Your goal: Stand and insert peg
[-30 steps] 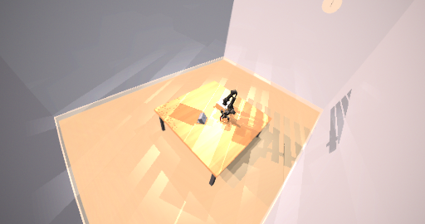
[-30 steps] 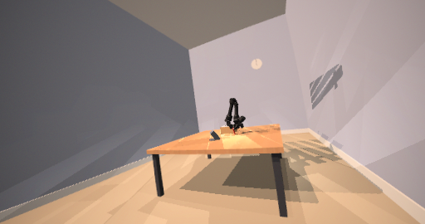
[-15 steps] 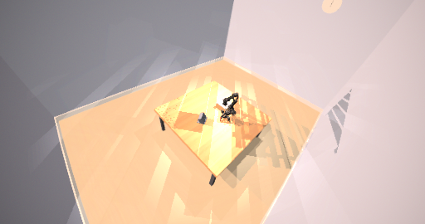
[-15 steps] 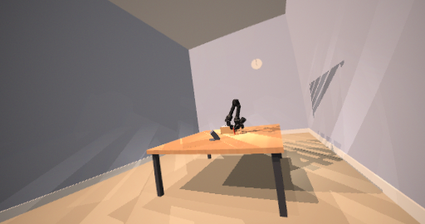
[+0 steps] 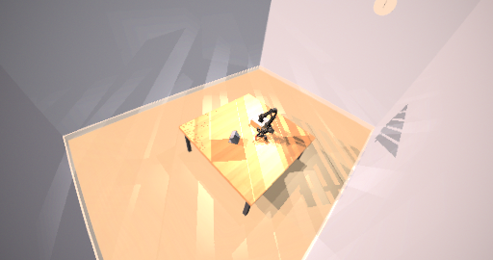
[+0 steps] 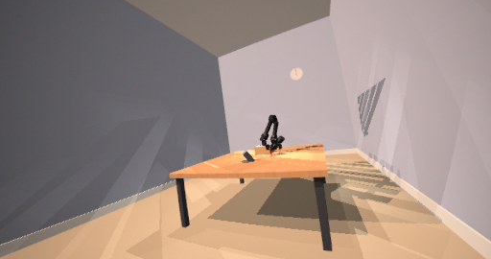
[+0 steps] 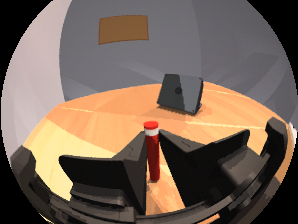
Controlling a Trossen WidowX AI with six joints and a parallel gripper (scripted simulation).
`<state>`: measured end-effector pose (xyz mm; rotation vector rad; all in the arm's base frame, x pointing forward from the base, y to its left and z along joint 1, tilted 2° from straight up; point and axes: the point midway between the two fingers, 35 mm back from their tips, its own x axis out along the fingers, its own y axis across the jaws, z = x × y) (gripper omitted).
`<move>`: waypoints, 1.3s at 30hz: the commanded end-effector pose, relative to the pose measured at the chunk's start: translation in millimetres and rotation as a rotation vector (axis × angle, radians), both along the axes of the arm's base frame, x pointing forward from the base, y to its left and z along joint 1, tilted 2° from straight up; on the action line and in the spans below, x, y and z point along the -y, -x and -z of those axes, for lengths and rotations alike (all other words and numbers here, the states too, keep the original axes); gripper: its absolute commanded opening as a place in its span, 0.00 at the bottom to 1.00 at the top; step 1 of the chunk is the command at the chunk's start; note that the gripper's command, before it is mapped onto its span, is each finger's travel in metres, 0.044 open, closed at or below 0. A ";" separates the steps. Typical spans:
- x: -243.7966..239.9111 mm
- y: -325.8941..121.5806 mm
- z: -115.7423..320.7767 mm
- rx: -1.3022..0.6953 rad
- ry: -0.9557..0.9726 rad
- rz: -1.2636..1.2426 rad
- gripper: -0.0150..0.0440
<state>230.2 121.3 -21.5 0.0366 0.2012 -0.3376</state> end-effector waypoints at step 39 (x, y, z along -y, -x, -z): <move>0.3 6.8 5.3 0.019 0.009 0.014 0.34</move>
